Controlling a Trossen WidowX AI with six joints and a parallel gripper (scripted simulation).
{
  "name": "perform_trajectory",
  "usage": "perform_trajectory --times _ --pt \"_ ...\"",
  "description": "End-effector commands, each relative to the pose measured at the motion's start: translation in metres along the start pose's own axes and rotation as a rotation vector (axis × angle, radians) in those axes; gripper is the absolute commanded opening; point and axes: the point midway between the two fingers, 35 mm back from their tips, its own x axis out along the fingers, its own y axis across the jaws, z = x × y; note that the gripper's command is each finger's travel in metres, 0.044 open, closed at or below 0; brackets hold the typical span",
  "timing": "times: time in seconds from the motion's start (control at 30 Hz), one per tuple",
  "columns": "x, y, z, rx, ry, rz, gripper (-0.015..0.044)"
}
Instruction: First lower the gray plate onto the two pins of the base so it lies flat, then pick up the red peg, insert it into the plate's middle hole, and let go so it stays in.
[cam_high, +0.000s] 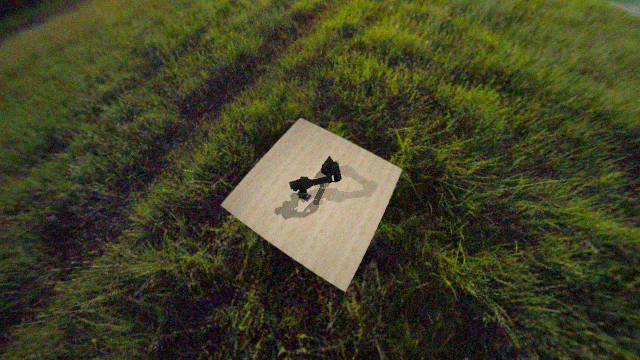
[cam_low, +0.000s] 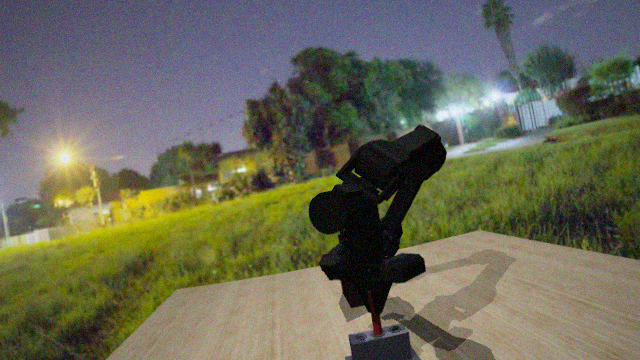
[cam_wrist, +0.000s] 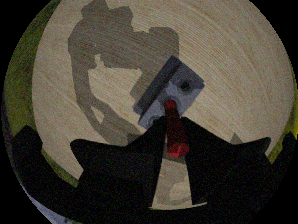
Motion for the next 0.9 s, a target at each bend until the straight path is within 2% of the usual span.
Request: perform_trajectory --times 0.0,0.03,0.87 --pt "0.000 0.000 0.000 0.000 0.000 0.000 0.0131" --pt "0.000 0.000 0.000 0.000 0.000 0.000 0.0150" --pt "-0.010 -0.001 0.000 0.011 0.006 0.002 0.0150"
